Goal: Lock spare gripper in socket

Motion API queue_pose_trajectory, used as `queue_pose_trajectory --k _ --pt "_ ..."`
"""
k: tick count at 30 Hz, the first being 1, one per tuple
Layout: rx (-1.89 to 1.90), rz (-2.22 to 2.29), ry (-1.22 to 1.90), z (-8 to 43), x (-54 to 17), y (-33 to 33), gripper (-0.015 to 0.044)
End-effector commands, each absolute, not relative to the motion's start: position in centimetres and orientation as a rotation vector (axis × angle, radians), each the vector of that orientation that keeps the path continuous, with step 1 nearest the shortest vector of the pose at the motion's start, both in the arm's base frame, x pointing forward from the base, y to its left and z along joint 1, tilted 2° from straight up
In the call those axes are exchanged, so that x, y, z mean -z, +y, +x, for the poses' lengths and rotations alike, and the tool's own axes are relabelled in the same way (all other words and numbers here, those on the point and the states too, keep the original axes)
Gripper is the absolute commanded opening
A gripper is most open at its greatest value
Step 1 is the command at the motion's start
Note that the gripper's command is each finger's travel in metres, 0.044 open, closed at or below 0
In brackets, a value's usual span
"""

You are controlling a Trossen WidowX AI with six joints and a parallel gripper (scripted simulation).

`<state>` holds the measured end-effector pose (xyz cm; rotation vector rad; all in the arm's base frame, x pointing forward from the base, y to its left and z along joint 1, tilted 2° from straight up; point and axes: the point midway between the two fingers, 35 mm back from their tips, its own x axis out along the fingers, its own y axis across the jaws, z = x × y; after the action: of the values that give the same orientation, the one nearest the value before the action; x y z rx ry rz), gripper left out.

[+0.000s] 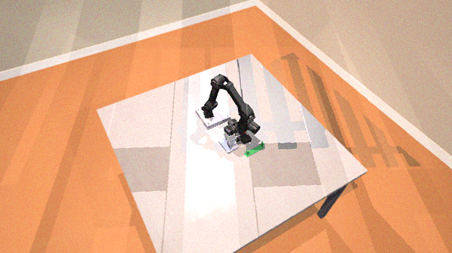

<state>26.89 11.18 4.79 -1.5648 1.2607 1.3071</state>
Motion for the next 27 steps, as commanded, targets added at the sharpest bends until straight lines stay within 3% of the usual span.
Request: queue_pose_trajectory --k 1,27 --pt "-1.305 -1.563 1.261 26.8 -5.3 11.5 0.0200" --pt "-1.319 -1.583 1.280 25.5 -9.7 14.7 0.0200"
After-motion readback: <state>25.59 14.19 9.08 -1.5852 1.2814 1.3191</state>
